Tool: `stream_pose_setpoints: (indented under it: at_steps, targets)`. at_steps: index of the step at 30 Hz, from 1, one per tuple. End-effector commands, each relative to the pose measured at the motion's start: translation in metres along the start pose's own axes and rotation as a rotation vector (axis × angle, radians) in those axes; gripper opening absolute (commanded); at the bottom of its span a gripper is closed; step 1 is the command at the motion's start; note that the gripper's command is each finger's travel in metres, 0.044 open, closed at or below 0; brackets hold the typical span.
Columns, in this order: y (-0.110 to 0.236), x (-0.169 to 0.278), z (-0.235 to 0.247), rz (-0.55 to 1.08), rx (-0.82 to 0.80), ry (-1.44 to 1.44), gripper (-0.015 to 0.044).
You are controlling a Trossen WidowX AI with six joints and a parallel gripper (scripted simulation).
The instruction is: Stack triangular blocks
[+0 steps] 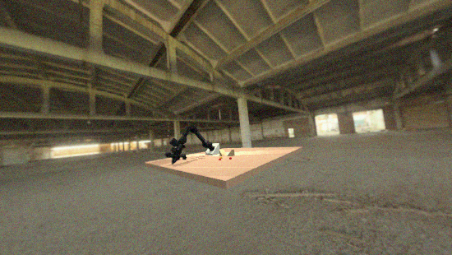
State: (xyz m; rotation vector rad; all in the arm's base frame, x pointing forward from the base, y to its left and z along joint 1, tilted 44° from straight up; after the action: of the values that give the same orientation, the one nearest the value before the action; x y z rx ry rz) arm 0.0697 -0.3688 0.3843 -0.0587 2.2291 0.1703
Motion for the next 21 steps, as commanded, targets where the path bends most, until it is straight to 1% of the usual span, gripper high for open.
stream_pose_setpoints:
  at_steps: [1,5,11,17,21]
  targets:
    - [0.002,-0.015,0.039,-0.019,-0.103,0.055,0.0]
    - [0.002,-0.02,0.09,0.003,-0.225,0.142,0.0]
    - [0.016,-0.031,0.173,0.034,-0.438,0.255,0.0]
    - [0.045,-0.033,0.254,0.073,-0.638,0.449,0.0]
    - [0.079,-0.031,0.31,0.093,-0.778,0.661,0.0]
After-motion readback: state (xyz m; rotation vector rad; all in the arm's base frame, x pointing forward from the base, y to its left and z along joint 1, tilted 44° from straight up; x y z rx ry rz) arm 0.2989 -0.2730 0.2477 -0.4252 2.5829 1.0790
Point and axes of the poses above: the point midway between the two fingers, 35 mm back from their tips, its own y axis back along the fingers, its own z axis across the jaws, x = y × z, the point moved 8 cm from there along y, back along the fingers
